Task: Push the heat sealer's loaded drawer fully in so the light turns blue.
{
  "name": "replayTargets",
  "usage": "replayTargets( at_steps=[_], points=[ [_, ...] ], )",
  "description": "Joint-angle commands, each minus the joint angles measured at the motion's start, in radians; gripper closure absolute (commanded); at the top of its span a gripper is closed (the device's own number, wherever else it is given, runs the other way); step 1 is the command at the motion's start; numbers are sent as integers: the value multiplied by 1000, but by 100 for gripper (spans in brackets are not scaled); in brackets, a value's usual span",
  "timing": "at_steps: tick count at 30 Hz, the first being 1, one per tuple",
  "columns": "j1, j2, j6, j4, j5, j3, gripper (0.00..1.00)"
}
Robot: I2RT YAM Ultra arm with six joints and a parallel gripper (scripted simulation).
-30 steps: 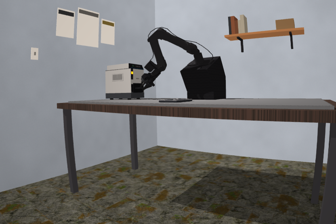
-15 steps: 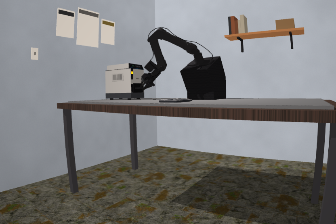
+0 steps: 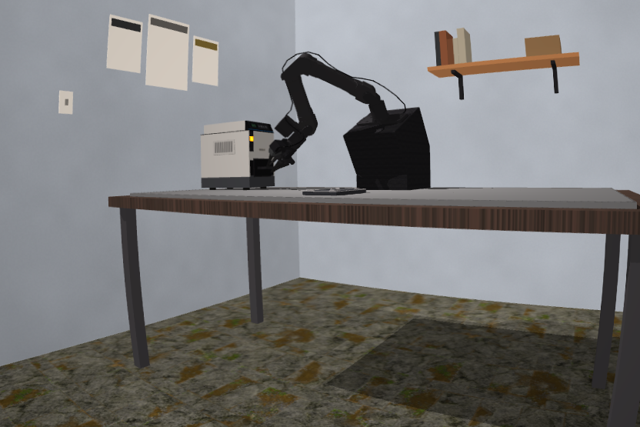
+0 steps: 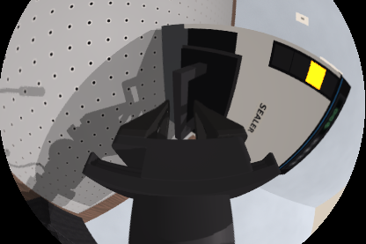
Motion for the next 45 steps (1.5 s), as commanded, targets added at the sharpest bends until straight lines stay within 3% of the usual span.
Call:
replayTargets(
  at_steps=[1, 3, 10, 12, 13, 45],
  points=[
    [-8, -17, 12, 12, 14, 19, 70],
    [-3, -21, 12, 22, 15, -20, 70],
    [-1, -28, 14, 38, 19, -41, 70],
    [-1, -28, 14, 38, 19, -41, 70],
    [-1, -32, 15, 40, 18, -3, 70],
    [-2, -32, 15, 40, 18, -3, 70]
  ],
)
